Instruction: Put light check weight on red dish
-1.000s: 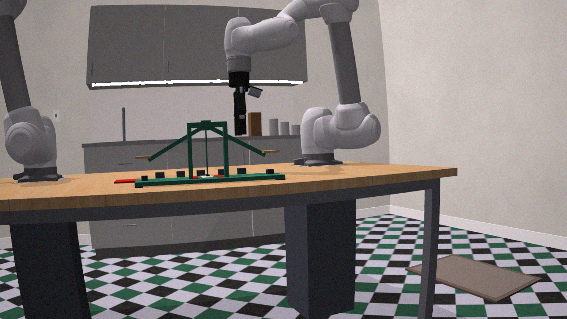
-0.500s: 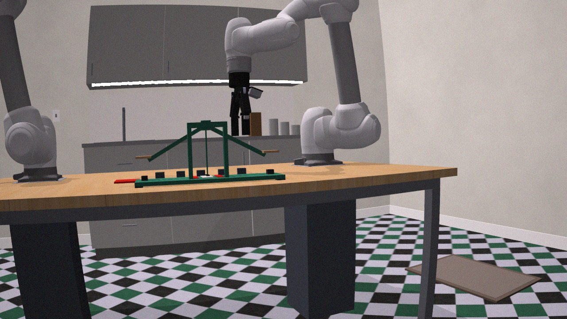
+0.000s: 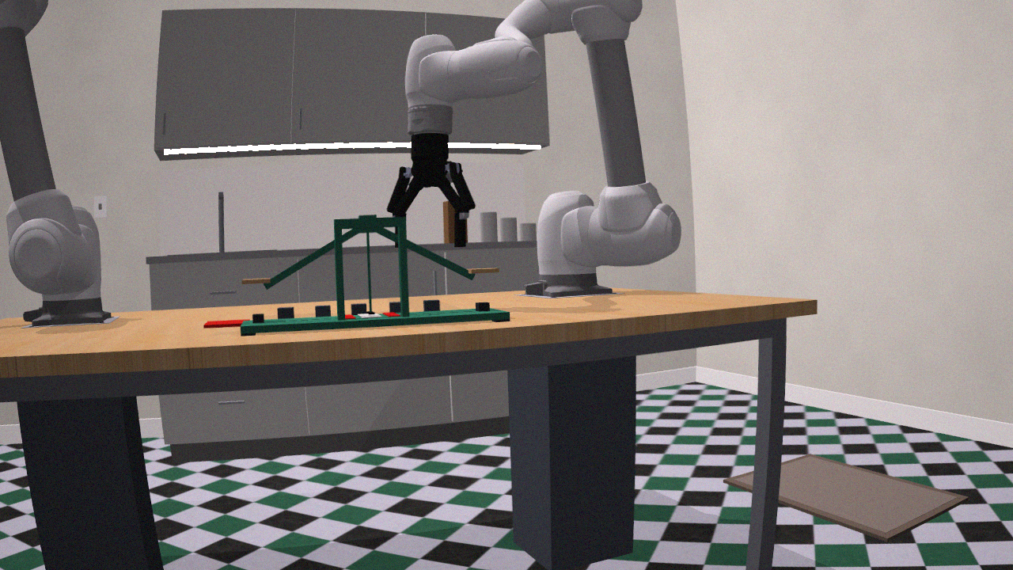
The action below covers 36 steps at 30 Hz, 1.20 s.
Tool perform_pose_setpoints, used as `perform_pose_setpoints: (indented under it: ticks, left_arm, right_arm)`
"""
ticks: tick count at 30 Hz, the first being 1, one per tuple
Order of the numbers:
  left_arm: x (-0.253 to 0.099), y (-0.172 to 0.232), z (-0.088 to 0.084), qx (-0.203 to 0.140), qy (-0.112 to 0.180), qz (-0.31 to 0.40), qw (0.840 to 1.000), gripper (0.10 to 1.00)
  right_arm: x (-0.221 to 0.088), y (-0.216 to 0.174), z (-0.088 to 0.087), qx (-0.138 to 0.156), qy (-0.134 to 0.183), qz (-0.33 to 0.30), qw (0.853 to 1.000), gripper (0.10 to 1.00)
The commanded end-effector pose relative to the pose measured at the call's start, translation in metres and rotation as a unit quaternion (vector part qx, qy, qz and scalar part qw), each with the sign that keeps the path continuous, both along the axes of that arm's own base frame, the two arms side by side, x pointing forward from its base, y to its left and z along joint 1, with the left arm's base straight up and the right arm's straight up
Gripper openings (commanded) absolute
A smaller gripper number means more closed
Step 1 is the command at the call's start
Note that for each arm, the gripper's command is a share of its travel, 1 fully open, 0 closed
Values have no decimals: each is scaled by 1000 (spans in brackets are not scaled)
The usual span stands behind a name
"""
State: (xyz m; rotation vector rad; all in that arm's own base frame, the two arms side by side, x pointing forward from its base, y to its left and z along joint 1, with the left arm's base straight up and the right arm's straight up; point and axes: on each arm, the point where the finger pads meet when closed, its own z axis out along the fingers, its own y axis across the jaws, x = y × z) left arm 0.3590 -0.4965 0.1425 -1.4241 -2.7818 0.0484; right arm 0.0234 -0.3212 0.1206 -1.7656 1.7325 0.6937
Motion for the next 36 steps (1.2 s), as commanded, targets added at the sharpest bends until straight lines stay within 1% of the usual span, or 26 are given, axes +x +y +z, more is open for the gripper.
perform_pose_setpoints:
  ticks: [1,3,4,6,8,11,13,15,18,20,21,23,25,29,33,34,35,36]
  left_arm:
    - [0,0,-5,5,-4,139,990,1000]
    - [0,0,-5,5,-4,139,990,1000]
    - [0,0,-6,6,-1,214,977,1000]
    - [0,0,-8,5,2,255,967,1000]
    - [0,0,-10,5,5,304,953,1000]
    - [0,0,-13,4,9,377,926,1000]
    - [0,0,-15,5,13,425,905,1000]
    - [0,0,-16,5,16,471,882,1000]
    - [0,0,-18,5,20,539,842,1000]
    - [0,0,-18,5,20,539,842,1000]
    - [0,0,-19,7,24,601,799,1000]
    - [0,0,-20,7,26,634,773,1000]
    - [0,0,-20,8,28,672,740,1000]
    - [0,0,-21,11,30,745,667,1000]
    - [0,0,-21,13,29,809,588,1000]
    - [0,0,-21,14,28,823,567,460]
    - [0,0,-21,15,27,837,546,460]
    - [0,0,-21,15,27,837,546,460]
  right_arm:
    - [0,0,0,-1,0,0,1000,1000]
    - [0,0,0,-1,0,0,1000,1000]
    - [0,0,0,-1,0,0,1000,1000]
    - [0,0,0,-1,0,0,1000,1000]
    - [0,0,0,-1,0,0,1000,1000]
    - [0,0,0,-1,0,0,1000,1000]
    - [0,0,0,-1,0,0,1000,1000]
    - [0,0,0,-1,0,0,1000,1000]
    - [0,0,0,-1,0,0,1000,1000]
    - [0,0,0,-1,0,0,1000,1000]
    - [0,0,0,-1,0,0,1000,1000]
    - [0,0,0,-1,0,0,1000,1000]
    - [0,0,0,-1,0,0,1000,1000]
    - [0,0,0,-1,0,0,1000,1000]
    - [0,0,0,-1,0,0,1000,1000]
    - [0,0,0,-1,0,0,1000,1000]
    - [0,0,0,-1,0,0,1000,1000]
    - [0,0,0,-1,0,0,1000,1000]
